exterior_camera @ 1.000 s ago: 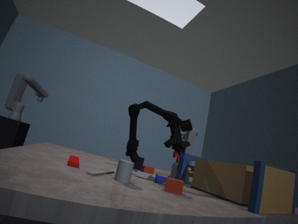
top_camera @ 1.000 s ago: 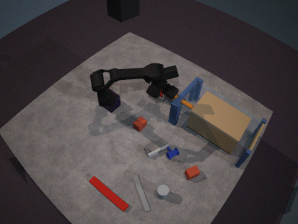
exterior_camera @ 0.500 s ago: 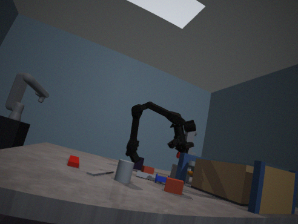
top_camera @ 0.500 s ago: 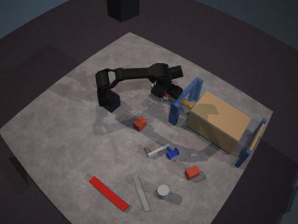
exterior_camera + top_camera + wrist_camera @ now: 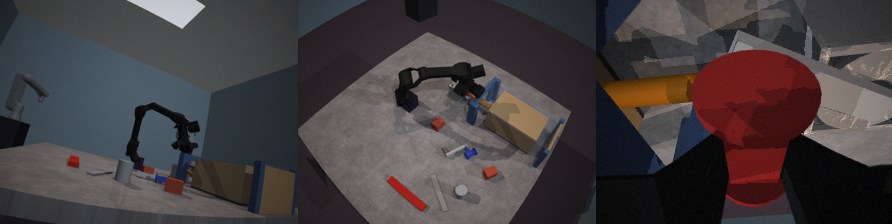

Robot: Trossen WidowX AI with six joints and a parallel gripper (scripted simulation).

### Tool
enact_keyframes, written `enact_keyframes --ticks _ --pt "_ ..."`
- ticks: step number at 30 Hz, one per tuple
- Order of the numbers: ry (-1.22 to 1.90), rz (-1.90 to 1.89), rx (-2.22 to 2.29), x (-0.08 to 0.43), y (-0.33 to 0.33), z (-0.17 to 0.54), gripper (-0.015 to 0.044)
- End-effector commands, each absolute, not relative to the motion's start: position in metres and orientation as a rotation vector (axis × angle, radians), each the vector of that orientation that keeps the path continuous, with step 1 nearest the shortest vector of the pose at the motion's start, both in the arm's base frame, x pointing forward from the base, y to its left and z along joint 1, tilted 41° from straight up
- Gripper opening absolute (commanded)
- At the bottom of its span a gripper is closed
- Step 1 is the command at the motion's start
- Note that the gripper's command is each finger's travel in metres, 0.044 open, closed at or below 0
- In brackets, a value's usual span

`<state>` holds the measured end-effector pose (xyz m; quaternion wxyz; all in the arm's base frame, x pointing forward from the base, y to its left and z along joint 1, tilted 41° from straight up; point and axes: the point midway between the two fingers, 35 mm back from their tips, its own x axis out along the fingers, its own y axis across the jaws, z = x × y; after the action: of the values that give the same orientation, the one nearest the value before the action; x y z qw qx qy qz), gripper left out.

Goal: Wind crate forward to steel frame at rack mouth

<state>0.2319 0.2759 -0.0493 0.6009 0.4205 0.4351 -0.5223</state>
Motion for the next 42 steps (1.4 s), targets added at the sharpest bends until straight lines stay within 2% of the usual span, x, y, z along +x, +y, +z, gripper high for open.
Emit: enact_keyframes --ticks 1,42 --pt "1.005 -1.202 0.983 0.236 0.284 -0.06 0.0" --pt "1.008 -1.2 0.987 0.228 0.331 -0.099 0.0"
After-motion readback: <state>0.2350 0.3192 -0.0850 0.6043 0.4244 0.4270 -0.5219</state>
